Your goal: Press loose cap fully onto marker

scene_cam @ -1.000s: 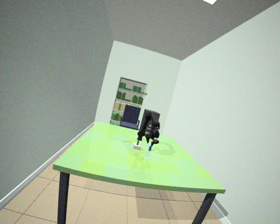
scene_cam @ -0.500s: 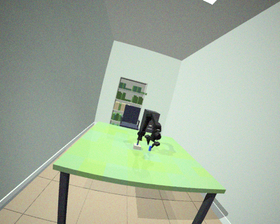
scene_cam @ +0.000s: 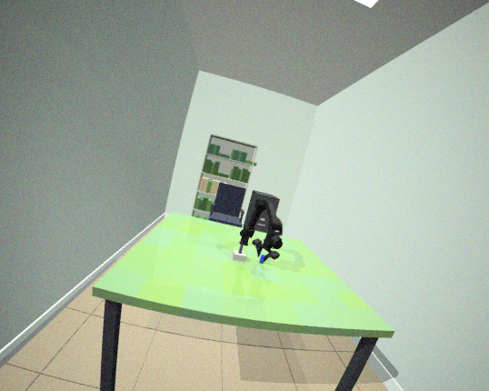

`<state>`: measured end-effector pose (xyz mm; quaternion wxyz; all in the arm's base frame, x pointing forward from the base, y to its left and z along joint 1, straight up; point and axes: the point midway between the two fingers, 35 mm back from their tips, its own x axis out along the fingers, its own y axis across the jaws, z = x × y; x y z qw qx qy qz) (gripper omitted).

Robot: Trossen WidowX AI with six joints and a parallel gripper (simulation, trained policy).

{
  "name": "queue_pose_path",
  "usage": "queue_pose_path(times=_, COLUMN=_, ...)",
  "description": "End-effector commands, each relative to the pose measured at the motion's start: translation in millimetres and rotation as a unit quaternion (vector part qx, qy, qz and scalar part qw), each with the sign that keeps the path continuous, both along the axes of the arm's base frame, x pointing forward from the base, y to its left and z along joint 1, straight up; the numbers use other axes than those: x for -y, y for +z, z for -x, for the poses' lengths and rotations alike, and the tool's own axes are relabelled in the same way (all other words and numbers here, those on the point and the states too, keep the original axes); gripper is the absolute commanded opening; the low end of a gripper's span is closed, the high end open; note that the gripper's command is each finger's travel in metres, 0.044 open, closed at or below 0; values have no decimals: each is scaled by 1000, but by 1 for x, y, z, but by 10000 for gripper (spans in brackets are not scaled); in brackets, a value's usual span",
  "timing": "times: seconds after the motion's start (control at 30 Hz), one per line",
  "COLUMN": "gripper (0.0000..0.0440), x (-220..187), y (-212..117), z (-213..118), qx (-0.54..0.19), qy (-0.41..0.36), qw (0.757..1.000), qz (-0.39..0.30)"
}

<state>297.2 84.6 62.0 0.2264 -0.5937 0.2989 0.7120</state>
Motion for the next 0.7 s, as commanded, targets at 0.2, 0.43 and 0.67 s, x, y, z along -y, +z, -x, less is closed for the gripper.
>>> queue_pose_path(times=0.2, gripper=55, x=1, y=13, z=-4, qx=31, qy=24, qw=999, qz=3)
queue_pose_path(times=0.43, gripper=63, x=7, y=37, z=-13, qx=61, qy=25, qw=998, qz=-3)
queue_pose_path(times=0.67, gripper=58, x=17, y=62, z=-19, qx=80, qy=17, qw=997, qz=-9)
